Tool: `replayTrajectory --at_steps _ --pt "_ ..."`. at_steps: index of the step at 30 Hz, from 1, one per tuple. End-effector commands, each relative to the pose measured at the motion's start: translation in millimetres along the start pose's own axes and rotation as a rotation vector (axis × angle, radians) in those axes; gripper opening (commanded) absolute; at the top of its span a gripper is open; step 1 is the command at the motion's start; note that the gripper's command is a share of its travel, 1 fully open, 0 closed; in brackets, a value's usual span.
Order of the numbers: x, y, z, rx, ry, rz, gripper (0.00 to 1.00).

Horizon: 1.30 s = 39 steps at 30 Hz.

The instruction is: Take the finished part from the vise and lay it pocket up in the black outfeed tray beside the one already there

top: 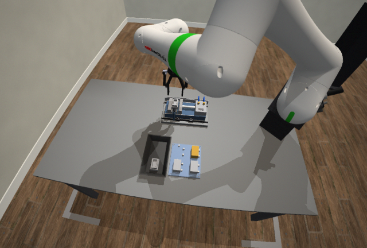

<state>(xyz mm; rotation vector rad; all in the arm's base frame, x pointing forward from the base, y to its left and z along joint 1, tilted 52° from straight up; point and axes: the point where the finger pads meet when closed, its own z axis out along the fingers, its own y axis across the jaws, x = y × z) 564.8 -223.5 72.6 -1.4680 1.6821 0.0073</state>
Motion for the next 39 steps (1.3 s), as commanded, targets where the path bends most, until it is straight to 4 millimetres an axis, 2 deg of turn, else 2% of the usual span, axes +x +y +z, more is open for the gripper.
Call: replayTrajectory --at_steps 1,34,35,39 --pt "0.5 -0.4 -0.9 0.001 0.001 0.0 0.1" --pt "0.5 -0.4 -0.9 0.001 0.001 0.0 0.1" --pt "0.5 -0.4 -0.9 0.001 0.001 0.0 0.46" --pt "0.5 -0.4 -0.9 0.001 0.001 0.0 0.46"
